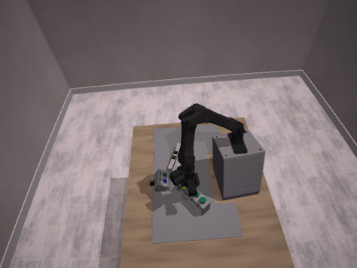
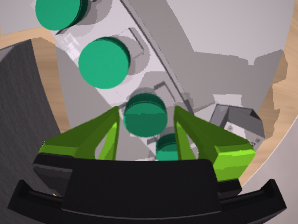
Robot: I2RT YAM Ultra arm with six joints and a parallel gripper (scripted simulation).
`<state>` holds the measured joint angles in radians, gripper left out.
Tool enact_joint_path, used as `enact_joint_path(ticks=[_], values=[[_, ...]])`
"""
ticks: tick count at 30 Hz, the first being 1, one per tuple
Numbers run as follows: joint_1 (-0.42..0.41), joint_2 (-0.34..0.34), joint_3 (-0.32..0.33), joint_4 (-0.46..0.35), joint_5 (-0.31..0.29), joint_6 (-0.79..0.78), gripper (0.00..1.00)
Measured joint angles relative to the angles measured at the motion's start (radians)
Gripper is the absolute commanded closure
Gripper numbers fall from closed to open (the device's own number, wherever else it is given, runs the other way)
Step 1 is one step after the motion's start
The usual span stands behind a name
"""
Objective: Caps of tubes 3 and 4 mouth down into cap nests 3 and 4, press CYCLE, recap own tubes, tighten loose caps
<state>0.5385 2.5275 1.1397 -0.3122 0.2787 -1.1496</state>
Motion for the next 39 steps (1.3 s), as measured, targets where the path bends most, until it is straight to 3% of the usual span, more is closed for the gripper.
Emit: enact_joint_path(ticks=[39], values=[[0.0,0.0,0.0,0.0,0.0,1.849,0.51]])
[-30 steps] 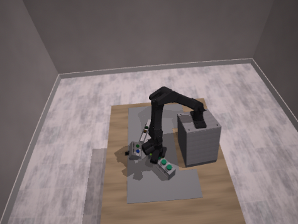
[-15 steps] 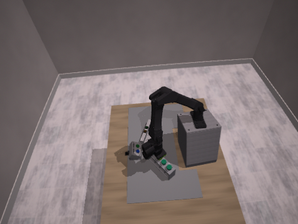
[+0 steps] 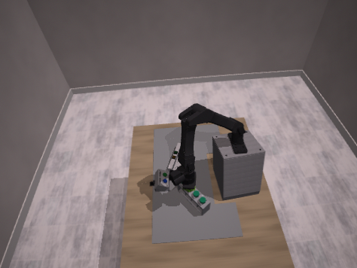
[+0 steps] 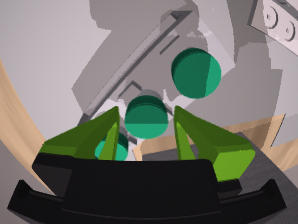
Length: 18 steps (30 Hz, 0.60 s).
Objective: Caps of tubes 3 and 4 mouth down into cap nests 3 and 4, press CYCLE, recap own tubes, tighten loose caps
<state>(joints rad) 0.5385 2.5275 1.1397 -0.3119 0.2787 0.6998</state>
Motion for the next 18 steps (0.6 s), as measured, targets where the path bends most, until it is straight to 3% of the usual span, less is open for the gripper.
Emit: enact_joint_path(ticks=[18], values=[[0.0,0.0,-0.003,0.005,-0.001,0.811,0.51]])
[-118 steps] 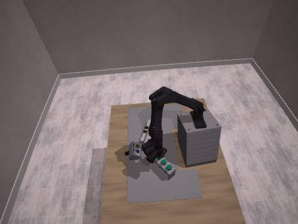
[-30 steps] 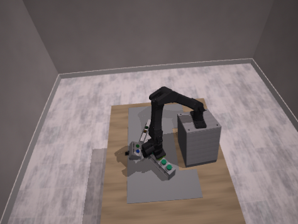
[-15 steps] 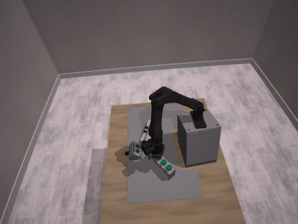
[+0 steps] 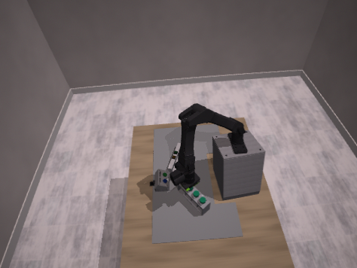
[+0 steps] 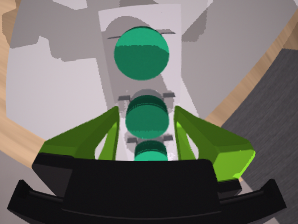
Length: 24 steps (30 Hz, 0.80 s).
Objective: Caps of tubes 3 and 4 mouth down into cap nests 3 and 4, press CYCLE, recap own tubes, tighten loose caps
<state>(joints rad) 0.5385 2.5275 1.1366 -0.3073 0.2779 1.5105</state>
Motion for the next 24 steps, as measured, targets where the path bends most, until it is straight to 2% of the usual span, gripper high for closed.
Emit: enact_joint_path(ticks=[5,6,19,24], values=[[0.0,0.0,-0.001,0.0,0.0,0.063,0.51],[0.0,0.0,-0.002,0.0,0.0,0.069,1.0],[0.001,-0.001,-0.002,0.0,0.0,0.09,1.0],[0.001,-0.001,-0.001,0.0,0.0,0.025,1.0]])
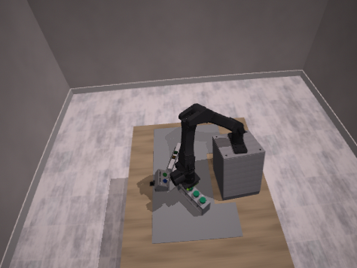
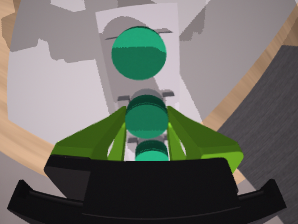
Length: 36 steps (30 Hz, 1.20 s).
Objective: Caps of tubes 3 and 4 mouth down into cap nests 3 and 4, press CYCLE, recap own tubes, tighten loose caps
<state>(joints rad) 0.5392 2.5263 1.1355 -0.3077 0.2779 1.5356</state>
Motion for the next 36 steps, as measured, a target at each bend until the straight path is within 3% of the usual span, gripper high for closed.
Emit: enact_joint_path(ticks=[6,36], values=[[0.0,0.0,0.0,0.0,0.0,-0.203,1.0],[0.002,-0.002,0.0,0.0,0.001,-1.509,1.0]])
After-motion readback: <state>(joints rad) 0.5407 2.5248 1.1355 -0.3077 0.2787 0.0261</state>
